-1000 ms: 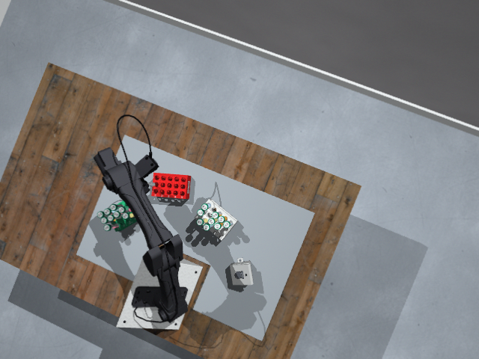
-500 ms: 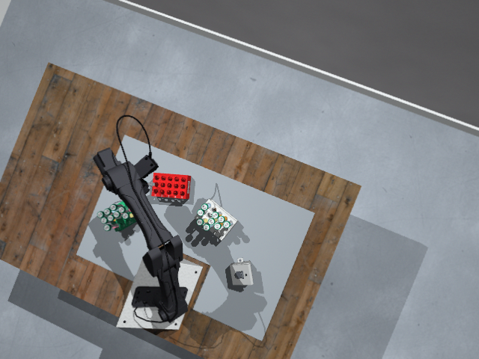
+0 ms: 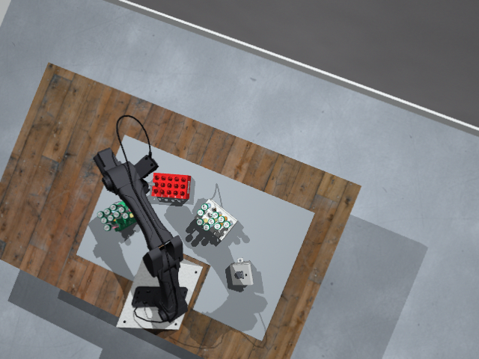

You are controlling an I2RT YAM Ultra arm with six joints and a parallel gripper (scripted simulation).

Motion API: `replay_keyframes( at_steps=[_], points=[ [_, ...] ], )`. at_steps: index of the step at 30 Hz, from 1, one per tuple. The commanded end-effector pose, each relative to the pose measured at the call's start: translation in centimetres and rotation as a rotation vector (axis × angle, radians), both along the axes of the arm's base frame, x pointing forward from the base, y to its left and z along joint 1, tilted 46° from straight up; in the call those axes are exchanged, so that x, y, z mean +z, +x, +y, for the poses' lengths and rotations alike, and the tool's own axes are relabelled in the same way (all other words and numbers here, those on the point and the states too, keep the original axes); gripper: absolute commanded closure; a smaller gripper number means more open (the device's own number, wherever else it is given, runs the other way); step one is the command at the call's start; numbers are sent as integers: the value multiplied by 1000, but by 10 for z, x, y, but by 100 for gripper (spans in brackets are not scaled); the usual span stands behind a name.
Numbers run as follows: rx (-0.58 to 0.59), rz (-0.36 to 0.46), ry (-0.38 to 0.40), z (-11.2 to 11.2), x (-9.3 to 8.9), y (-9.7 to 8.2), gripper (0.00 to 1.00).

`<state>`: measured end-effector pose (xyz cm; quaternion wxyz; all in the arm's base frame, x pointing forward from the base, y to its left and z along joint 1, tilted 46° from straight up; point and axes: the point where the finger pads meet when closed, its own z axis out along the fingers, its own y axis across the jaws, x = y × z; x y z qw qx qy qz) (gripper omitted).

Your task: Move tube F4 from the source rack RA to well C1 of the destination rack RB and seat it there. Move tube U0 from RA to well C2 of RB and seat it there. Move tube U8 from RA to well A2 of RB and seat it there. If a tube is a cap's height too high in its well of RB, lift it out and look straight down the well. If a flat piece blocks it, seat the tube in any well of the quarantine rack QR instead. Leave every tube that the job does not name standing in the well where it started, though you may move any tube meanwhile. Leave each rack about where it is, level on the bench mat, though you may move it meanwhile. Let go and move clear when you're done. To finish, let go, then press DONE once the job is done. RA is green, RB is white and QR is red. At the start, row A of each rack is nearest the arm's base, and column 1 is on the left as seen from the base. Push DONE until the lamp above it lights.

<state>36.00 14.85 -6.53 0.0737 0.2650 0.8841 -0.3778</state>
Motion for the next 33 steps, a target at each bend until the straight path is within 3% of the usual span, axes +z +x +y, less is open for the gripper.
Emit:
replay_keyframes(
  at_steps=[1, 30, 33],
  points=[
    [16, -14, -12, 7, 18, 8, 100],
    [12, -13, -14, 5, 18, 9, 100],
    [21, -43, 8, 14, 29, 7, 100]
  ],
)
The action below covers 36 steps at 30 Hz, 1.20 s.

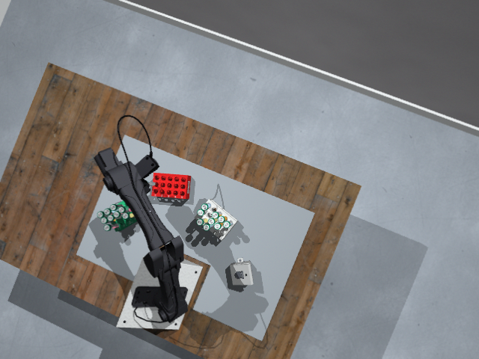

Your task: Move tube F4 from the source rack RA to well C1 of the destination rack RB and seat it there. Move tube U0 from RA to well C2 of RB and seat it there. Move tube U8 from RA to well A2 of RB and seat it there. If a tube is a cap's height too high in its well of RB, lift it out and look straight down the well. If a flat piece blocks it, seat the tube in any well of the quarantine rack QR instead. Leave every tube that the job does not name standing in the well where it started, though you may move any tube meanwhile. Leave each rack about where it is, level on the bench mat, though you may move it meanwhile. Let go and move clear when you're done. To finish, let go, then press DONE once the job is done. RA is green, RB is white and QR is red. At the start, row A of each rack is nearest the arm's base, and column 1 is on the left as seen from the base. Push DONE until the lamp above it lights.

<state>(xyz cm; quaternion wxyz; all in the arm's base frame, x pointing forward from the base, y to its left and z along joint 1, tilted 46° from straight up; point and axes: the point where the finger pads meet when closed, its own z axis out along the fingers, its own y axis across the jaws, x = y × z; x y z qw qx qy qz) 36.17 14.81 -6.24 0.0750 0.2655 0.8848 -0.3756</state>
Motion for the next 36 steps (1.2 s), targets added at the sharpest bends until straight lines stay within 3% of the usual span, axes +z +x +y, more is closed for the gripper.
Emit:
replay_keyframes(
  at_steps=[1, 3, 6, 7, 9, 12, 36],
  points=[
    [20, -40, 4, 14, 26, 3, 100],
    [15, -1, -16, 9, 19, -11, 100],
    [12, 2, -13, 9, 18, -14, 100],
    [11, 32, -33, 6, 6, -21, 100],
    [10, 3, -11, 10, 18, -20, 100],
    [10, 14, -19, 8, 19, -27, 100],
    [11, -7, -4, 8, 20, -60, 100]
  ],
)
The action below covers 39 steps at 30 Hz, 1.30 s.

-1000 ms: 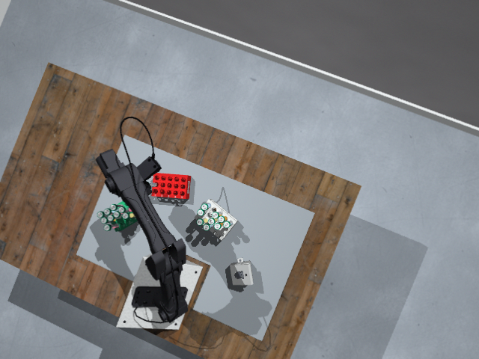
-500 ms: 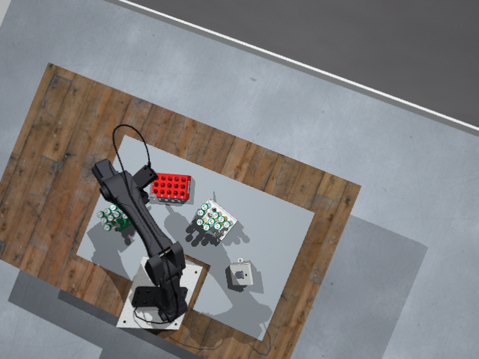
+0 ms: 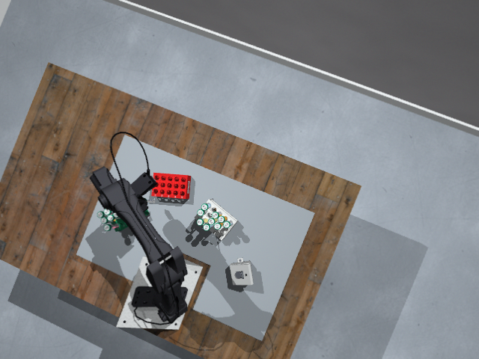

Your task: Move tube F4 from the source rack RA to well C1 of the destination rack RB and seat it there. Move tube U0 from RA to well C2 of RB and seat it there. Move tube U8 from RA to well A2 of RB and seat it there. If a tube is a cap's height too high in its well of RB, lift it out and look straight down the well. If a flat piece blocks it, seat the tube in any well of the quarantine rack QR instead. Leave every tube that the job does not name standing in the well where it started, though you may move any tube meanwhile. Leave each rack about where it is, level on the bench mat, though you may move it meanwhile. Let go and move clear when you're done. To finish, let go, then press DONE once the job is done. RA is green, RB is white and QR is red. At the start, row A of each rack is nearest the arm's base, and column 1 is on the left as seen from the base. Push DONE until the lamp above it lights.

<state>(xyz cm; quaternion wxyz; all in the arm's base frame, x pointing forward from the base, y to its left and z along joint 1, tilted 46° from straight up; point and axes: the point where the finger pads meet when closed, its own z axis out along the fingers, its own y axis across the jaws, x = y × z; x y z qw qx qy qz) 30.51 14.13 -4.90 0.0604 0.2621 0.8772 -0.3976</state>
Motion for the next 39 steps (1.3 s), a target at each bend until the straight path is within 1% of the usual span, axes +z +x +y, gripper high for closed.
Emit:
replay_keyframes(
  at_steps=[1, 5, 10, 12, 13, 14, 15, 17, 19, 21, 33, 34, 35, 36, 38, 39],
  points=[
    [24, -46, 33, 15, 7, -5, 100],
    [29, -50, 29, 14, 8, -7, 100],
    [23, -45, 34, 14, 8, -17, 100],
    [28, -49, 30, 13, 9, -16, 100],
    [28, -68, 47, 19, 11, -10, 100],
    [28, -72, 50, 20, 12, -8, 100],
    [36, -49, 26, 10, 12, -14, 100],
    [42, -42, 26, 6, 16, -15, 100],
    [22, -42, 25, -5, 21, -12, 100],
    [22, -42, 25, -5, 21, -12, 100],
    [22, -40, 22, -33, 50, -13, 100],
    [32, -40, 22, -31, 51, -14, 100],
    [9, -72, 17, -28, 51, -16, 100],
    [-14, -105, 22, -26, 52, -13, 100],
    [-14, -105, 22, -26, 52, -13, 100],
    [-37, -132, 22, -26, 52, -12, 100]
  ],
)
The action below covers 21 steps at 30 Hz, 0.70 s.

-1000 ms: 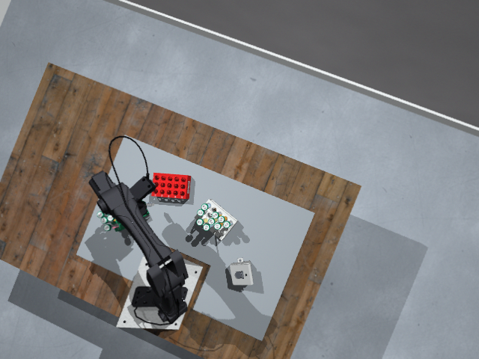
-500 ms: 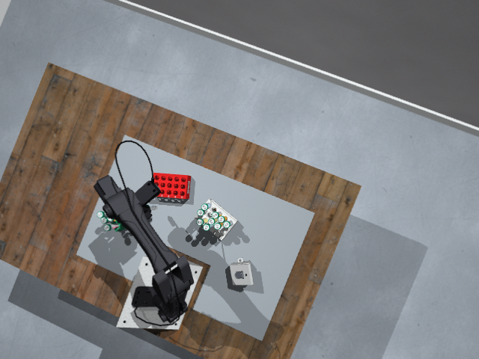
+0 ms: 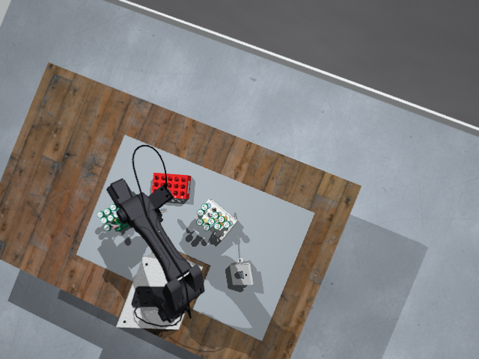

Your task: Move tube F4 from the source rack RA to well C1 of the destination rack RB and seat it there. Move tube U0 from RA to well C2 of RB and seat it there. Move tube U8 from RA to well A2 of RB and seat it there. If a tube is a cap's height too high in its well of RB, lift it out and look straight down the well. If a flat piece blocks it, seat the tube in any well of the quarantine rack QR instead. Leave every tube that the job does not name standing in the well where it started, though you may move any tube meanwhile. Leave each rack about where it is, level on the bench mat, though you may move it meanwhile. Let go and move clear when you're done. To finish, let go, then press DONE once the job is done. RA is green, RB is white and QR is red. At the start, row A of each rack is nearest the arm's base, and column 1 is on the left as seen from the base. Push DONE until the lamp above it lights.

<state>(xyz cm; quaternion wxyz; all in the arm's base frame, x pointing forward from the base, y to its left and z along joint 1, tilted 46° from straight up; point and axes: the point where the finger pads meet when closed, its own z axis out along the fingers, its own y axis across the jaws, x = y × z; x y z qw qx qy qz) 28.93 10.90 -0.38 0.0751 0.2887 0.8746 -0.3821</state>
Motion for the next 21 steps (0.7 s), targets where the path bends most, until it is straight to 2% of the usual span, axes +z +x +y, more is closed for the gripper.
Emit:
replay_keyframes(
  at_steps=[1, 14, 19, 21],
  points=[
    [-26, -96, -6, 6, 6, 3, 100],
    [-329, -401, -38, 6, 6, 2, 100],
    [-360, -432, -41, 6, 6, 2, 100],
    [-365, -426, -50, -3, 11, -2, 100]
  ],
)
